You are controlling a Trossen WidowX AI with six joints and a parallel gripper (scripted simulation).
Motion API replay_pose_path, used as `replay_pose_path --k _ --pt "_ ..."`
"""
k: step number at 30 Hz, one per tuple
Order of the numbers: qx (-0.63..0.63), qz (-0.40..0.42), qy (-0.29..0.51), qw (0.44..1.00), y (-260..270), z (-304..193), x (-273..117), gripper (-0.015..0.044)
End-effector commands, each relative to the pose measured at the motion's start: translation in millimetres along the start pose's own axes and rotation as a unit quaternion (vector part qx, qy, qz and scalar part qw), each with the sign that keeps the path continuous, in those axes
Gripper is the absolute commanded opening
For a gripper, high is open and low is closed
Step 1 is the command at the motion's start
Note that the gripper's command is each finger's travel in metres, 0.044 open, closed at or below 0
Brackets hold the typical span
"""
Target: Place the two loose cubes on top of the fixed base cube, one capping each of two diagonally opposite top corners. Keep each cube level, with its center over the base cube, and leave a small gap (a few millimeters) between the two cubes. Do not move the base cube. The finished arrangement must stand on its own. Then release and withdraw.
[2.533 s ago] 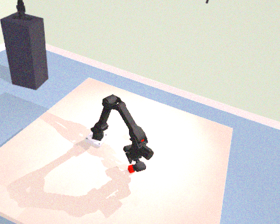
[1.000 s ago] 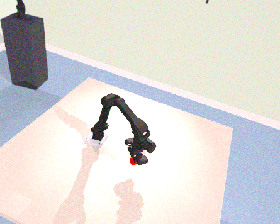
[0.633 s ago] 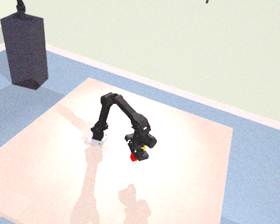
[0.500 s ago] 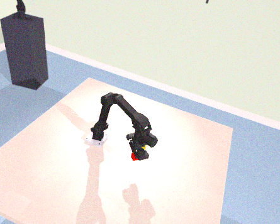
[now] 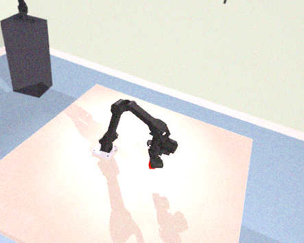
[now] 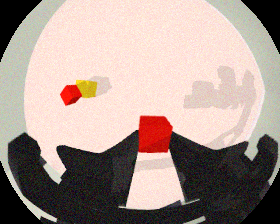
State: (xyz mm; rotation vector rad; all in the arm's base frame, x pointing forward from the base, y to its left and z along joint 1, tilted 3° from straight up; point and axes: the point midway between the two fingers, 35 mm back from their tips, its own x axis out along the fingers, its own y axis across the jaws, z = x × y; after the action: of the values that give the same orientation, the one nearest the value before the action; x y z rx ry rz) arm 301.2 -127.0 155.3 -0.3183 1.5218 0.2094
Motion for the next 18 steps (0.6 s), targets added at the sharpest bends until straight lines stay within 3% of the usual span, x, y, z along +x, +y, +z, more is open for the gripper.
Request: replay_pose_path --k 1,18 --pt "0.037 0.001 0.003 0.999 9 6 2 0.0105" --pt "0.209 0.003 0.002 0.978 56 37 3 0.0105"
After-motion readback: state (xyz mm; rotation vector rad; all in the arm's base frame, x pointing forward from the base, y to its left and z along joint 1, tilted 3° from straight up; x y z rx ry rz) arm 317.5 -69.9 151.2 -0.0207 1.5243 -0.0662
